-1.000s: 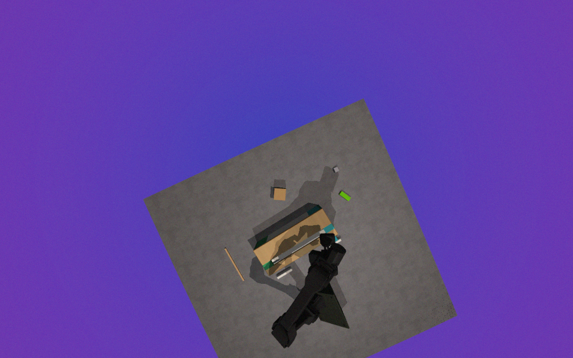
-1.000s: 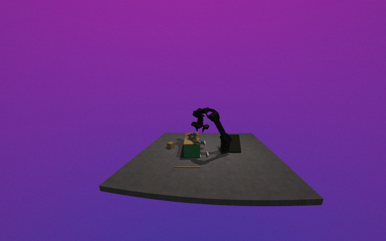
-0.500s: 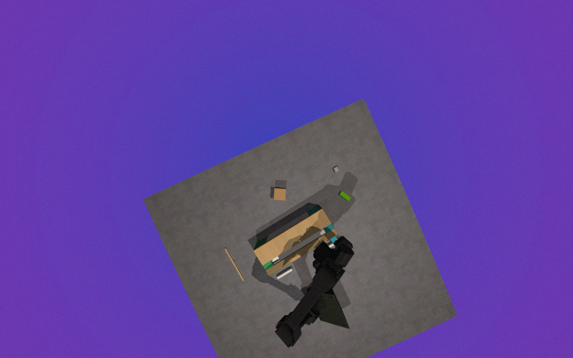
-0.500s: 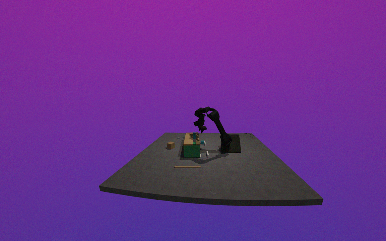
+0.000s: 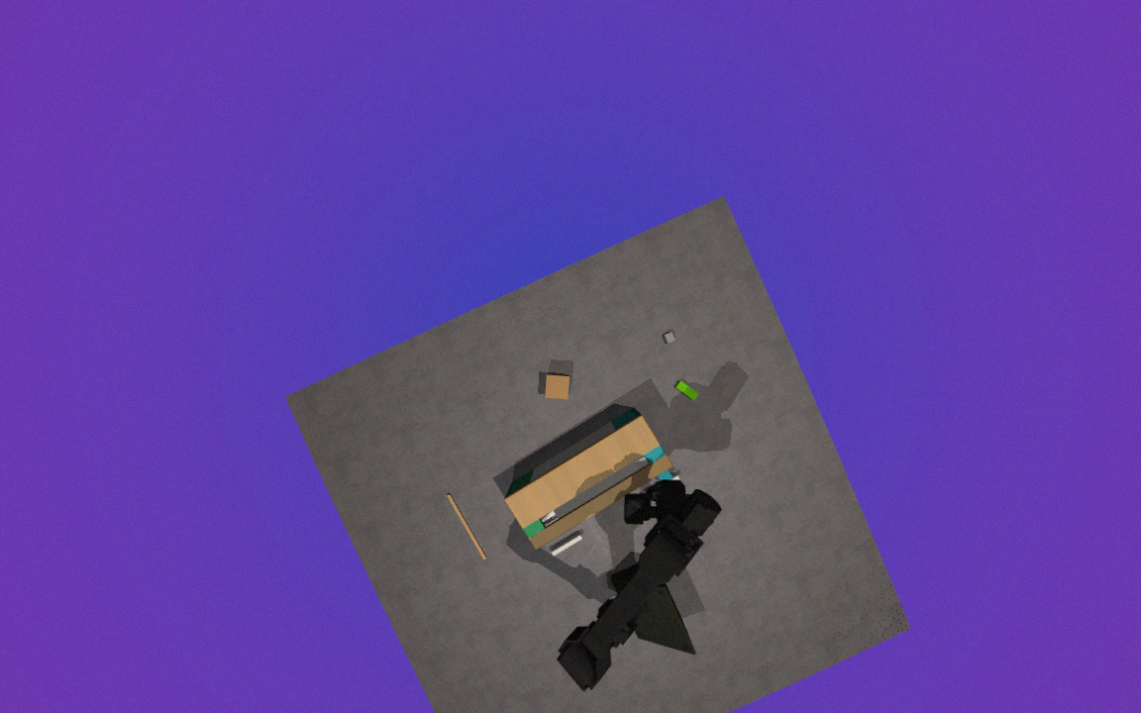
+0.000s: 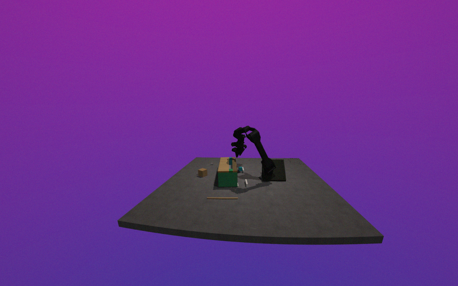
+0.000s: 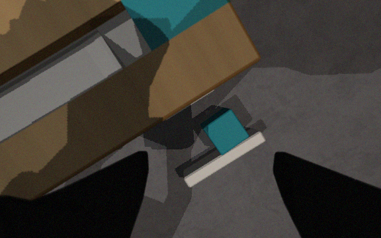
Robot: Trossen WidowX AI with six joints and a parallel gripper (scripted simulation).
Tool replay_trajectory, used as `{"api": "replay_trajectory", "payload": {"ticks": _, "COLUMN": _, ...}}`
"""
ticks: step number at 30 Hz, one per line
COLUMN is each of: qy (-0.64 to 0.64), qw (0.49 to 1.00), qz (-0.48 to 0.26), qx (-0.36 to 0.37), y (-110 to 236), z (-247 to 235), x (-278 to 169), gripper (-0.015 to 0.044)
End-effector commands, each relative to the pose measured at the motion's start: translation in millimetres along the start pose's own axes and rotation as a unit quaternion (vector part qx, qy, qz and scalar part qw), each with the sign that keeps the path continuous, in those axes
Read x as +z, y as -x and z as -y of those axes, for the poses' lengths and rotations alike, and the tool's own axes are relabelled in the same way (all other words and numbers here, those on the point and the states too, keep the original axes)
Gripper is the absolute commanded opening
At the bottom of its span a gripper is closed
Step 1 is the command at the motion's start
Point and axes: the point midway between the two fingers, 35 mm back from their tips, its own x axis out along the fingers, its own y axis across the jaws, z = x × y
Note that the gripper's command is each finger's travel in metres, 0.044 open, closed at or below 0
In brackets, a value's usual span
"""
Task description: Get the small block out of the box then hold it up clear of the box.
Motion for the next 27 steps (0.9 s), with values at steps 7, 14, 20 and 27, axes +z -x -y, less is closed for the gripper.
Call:
{"api": "replay_trajectory", "payload": {"ticks": 7, "qy": -0.592, "qw": 0.801, "qz": -0.013, "qx": 0.083, "y": 8, "z": 18, "x": 2, "gripper": 0.0285}}
{"api": "replay_trajectory", "payload": {"ticks": 14, "qy": -0.736, "qw": 0.668, "qz": -0.037, "qx": 0.101, "y": 9, "z": 22, "x": 1, "gripper": 0.0285}}
{"api": "replay_trajectory", "payload": {"ticks": 20, "qy": -0.835, "qw": 0.535, "qz": -0.06, "qx": 0.109, "y": 10, "z": 26, "x": 1, "gripper": 0.0285}}
{"api": "replay_trajectory", "payload": {"ticks": 27, "qy": -0.921, "qw": 0.362, "qz": -0.092, "qx": 0.113, "y": 12, "z": 31, "x": 1, "gripper": 0.0285}}
